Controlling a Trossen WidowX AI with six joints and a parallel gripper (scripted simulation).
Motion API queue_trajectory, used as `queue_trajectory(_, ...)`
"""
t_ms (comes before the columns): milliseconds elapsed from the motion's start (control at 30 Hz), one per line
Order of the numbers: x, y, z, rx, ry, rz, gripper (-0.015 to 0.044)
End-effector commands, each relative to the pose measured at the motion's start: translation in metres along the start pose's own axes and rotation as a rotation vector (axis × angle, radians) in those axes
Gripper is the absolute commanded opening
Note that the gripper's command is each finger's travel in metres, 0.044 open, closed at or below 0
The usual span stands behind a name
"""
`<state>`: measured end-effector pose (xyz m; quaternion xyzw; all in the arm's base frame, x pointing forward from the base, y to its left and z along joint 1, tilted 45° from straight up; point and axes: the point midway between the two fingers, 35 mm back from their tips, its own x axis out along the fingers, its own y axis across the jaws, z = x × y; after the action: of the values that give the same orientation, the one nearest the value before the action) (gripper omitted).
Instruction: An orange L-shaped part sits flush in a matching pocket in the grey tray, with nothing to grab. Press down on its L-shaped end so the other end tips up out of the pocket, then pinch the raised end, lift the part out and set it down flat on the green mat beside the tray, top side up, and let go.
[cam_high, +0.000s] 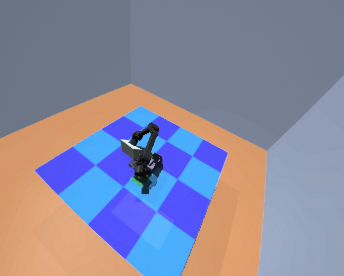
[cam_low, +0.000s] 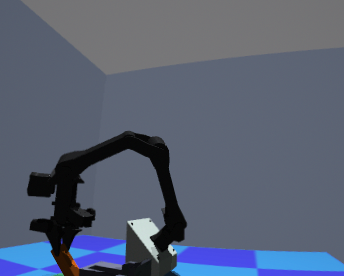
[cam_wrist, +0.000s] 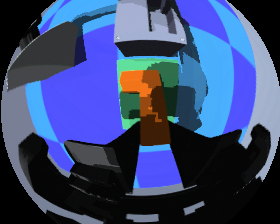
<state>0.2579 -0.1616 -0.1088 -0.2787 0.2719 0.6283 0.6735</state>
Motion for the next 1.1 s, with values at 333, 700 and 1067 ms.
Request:
queue_trajectory(333, -0.014, -0.001, -0.001, 0.001, 0.001, -0.001, 0.0315)
queue_trajectory(700, -0.088, 0.0, -0.001, 0.005, 0.001, -0.002, 0.04)
queue_trajectory(1067, -0.083, 0.0, -0.003, 0.012, 0.005, -0.012, 0.04)
